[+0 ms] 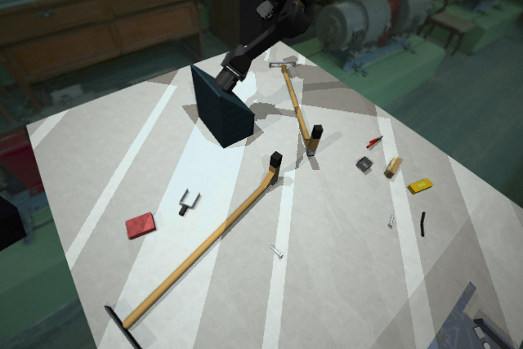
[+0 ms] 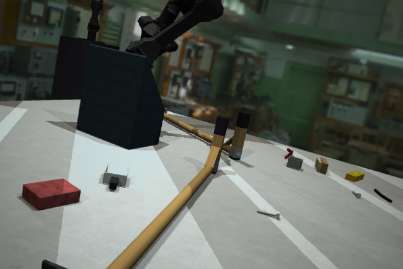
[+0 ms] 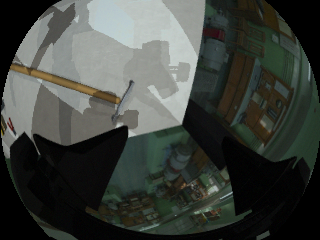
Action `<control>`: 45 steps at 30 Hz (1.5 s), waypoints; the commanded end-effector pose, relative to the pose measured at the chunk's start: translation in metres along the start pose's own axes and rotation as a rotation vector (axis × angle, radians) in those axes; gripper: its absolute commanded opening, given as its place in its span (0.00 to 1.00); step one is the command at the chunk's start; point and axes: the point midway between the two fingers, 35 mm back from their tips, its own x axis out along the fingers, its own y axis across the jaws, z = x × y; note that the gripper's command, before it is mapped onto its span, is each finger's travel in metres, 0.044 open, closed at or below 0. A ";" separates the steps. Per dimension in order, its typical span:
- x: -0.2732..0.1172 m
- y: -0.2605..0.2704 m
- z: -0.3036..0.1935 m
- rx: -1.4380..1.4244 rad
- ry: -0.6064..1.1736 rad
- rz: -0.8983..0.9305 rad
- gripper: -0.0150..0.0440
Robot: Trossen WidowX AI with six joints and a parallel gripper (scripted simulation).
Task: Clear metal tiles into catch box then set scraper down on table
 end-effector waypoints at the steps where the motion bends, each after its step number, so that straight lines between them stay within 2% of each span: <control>1: -0.011 -0.009 -0.002 -0.050 0.013 -0.043 1.00; 37: -0.074 -0.064 0.018 -0.451 0.043 -0.371 1.00; 45: -0.069 -0.065 0.022 -0.445 0.030 -0.361 1.00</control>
